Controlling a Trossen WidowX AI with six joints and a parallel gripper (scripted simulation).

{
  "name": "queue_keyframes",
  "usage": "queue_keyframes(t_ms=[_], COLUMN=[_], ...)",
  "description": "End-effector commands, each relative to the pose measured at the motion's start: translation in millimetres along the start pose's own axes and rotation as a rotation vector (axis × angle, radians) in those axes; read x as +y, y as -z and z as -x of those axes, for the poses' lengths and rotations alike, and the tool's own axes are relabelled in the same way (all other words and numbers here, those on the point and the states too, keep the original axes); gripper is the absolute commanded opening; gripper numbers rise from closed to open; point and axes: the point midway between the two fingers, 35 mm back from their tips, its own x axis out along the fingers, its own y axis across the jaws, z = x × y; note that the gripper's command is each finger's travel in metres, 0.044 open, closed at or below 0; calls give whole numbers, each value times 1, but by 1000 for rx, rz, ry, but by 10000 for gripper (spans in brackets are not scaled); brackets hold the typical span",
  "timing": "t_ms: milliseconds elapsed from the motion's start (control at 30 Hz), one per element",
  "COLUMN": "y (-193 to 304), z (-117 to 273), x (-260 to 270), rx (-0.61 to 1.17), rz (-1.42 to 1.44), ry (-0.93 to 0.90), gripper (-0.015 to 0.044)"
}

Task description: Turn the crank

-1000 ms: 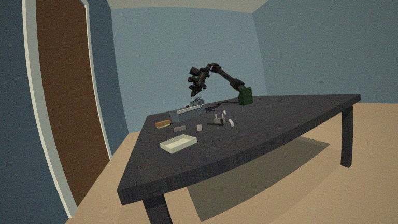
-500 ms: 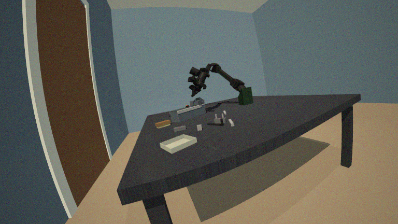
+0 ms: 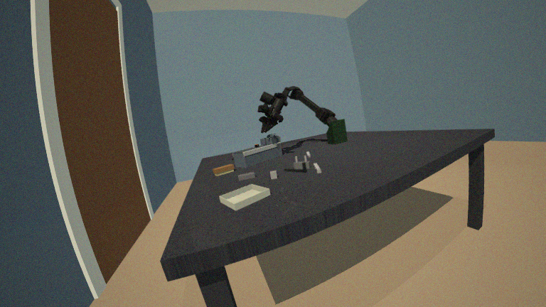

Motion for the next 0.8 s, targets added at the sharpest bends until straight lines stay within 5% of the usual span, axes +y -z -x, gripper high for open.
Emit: queue_keyframes(t_ms=[0,233,767], y=[0,0,0], z=[0,0,0], x=[0,0,0], rx=[1,1,1], rz=[0,0,0], ry=[1,1,1], gripper=[289,440,20])
